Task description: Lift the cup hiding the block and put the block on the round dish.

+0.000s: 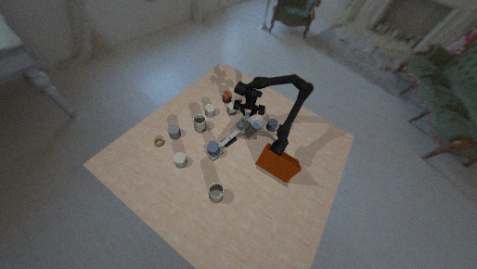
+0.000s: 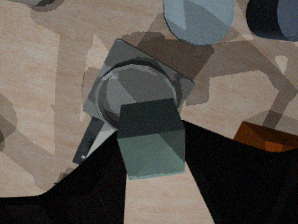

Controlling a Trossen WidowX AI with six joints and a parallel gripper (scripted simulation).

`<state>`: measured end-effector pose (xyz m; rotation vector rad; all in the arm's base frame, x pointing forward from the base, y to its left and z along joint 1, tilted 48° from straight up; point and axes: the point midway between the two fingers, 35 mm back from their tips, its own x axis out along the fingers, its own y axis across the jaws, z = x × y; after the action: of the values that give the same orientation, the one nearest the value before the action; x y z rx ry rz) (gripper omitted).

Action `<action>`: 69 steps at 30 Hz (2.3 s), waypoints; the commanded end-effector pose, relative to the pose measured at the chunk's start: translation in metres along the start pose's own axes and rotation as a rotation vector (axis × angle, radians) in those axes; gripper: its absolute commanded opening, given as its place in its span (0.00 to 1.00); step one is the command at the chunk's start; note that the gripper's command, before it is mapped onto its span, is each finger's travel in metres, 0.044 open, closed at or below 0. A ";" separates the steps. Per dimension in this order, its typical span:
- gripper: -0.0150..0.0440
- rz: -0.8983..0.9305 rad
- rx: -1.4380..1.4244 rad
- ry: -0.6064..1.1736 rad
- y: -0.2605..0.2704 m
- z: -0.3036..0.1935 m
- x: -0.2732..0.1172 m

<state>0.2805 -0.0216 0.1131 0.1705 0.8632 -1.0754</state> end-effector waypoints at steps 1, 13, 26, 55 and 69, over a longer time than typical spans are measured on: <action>0.25 0.002 0.005 0.022 -0.010 0.012 0.015; 0.25 0.011 0.009 0.018 -0.053 0.053 0.057; 0.25 -0.009 0.001 -0.031 -0.096 0.080 0.084; 0.30 -0.016 0.003 -0.035 -0.097 0.082 0.139; 0.92 -0.016 0.003 -0.035 -0.097 0.082 0.139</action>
<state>0.2711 -0.2092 0.0996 0.1477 0.8325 -1.0898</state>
